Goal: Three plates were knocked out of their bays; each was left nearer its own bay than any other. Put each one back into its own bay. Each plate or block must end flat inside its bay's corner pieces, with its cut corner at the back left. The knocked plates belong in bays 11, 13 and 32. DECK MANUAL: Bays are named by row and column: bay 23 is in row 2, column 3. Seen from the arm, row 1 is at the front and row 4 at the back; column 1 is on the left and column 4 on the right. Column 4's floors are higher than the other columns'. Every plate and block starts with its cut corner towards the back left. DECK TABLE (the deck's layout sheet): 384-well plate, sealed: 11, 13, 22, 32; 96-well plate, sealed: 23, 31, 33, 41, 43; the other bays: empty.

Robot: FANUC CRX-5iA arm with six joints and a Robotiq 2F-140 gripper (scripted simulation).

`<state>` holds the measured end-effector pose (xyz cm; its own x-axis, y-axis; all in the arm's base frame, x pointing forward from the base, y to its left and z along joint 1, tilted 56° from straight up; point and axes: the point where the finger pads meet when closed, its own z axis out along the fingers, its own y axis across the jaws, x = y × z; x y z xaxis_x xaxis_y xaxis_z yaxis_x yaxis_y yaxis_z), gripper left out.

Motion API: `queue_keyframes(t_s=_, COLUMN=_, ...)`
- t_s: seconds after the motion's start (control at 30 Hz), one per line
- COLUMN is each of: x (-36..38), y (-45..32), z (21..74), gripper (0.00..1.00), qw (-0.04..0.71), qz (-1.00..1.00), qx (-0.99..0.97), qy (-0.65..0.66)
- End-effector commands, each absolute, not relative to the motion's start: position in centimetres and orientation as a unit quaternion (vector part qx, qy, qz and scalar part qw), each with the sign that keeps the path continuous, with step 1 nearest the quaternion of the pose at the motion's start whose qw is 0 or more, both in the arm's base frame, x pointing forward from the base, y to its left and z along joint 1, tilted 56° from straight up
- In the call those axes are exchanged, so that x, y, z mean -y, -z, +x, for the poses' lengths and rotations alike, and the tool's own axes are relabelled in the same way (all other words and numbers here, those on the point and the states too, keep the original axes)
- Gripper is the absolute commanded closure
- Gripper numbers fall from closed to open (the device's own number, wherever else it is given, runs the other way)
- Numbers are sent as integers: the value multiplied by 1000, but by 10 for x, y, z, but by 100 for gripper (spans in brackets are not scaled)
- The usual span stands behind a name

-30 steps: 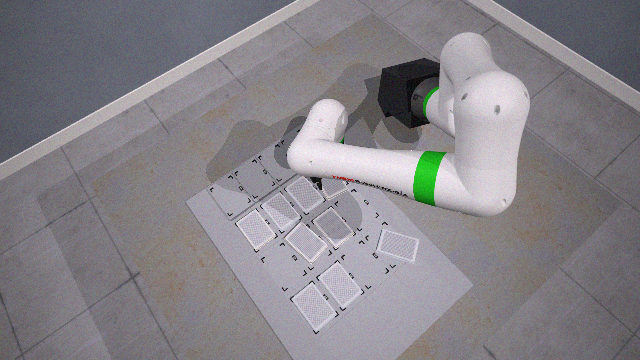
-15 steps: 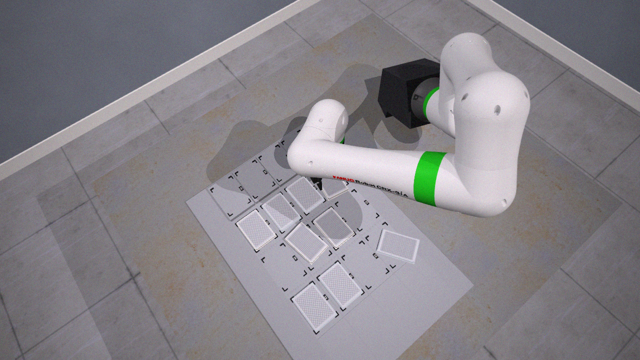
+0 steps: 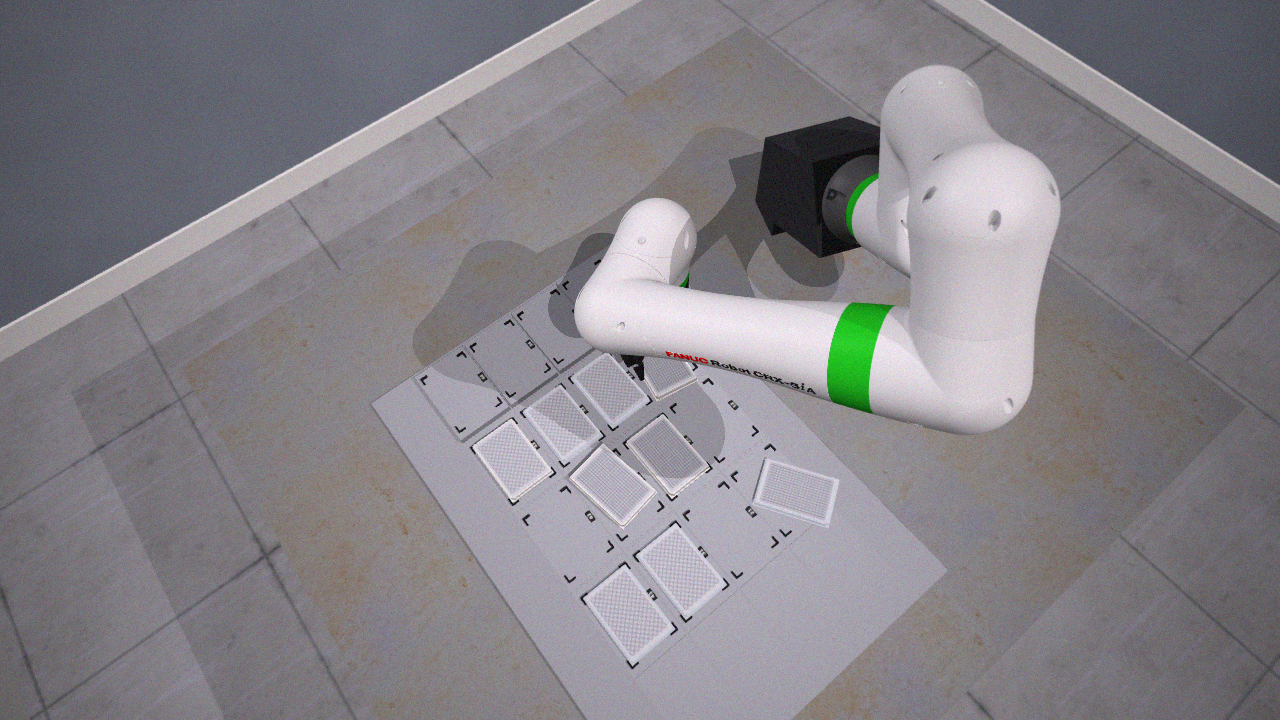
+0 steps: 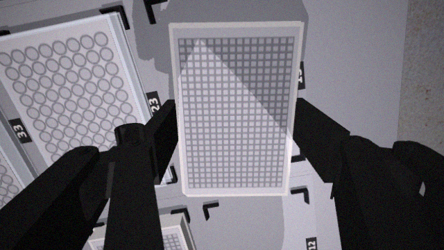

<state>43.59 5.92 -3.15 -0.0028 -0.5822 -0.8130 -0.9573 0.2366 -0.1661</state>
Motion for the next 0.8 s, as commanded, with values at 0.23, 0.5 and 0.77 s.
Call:
queue_keyframes(t_s=0.23, x=-58, y=31, z=436, gripper=90, qw=411, qz=-574, qx=-671, qy=-228)
queue_keyframes(t_s=0.5, x=-58, y=31, z=436, gripper=90, qw=411, qz=-574, qx=-671, qy=-227)
queue_keyframes(t_s=0.77, x=-56, y=30, z=435, gripper=90, qw=411, qz=-574, qx=-671, qy=-227)
